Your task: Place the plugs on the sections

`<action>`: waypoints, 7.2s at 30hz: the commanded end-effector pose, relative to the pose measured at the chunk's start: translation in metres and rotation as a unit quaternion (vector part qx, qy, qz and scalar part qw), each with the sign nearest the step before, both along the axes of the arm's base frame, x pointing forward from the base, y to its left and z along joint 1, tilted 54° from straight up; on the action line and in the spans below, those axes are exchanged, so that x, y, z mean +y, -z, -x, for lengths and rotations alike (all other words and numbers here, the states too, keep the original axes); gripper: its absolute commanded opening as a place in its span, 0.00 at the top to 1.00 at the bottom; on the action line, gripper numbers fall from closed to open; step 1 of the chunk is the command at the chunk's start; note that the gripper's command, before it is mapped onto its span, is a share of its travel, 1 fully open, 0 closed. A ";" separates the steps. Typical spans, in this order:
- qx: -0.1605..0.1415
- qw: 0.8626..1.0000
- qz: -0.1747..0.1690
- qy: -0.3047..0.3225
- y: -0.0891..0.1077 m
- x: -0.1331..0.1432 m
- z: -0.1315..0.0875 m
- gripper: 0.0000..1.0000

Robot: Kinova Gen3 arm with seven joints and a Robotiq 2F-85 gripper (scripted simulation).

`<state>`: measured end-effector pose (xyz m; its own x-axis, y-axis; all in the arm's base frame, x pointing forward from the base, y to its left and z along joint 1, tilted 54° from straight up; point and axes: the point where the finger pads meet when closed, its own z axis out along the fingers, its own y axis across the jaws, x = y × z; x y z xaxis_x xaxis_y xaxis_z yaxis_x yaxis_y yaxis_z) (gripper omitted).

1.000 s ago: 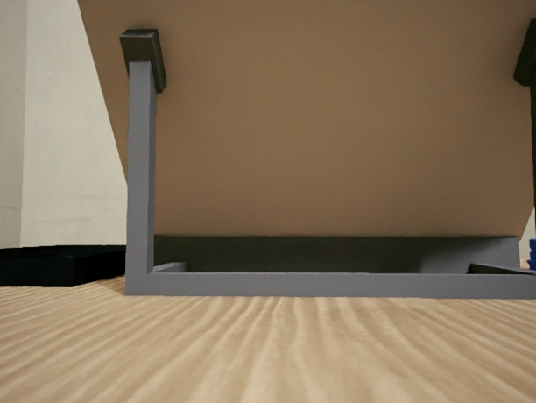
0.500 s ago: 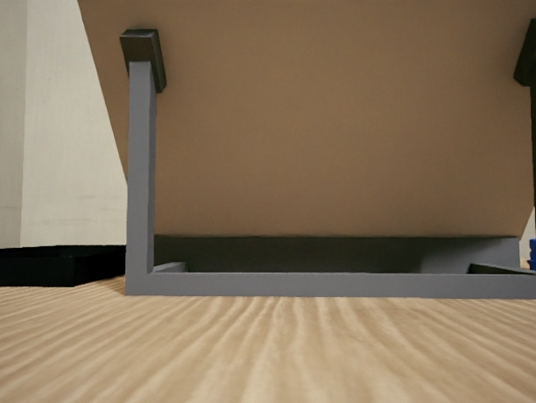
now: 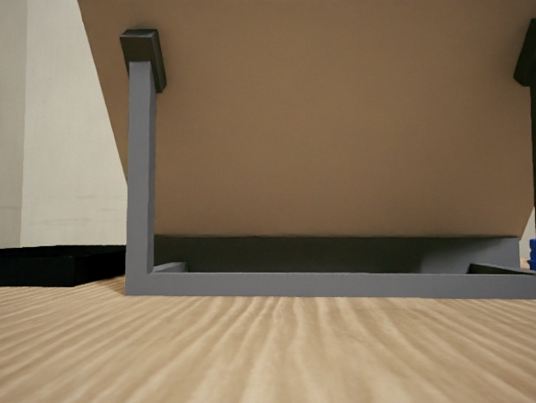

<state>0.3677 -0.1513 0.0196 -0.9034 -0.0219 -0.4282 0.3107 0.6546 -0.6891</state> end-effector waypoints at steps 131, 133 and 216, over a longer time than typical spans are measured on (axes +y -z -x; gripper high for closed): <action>-0.003 1.000 -0.001 0.000 0.065 -0.089 -0.036 0.58; -0.003 1.000 -0.001 0.000 0.065 -0.089 -0.036 0.58; -0.003 1.000 -0.001 0.000 0.053 -0.074 -0.030 0.35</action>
<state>0.3971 -0.2263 -0.0343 -0.9013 -0.0204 -0.4328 0.3148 0.6556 -0.6864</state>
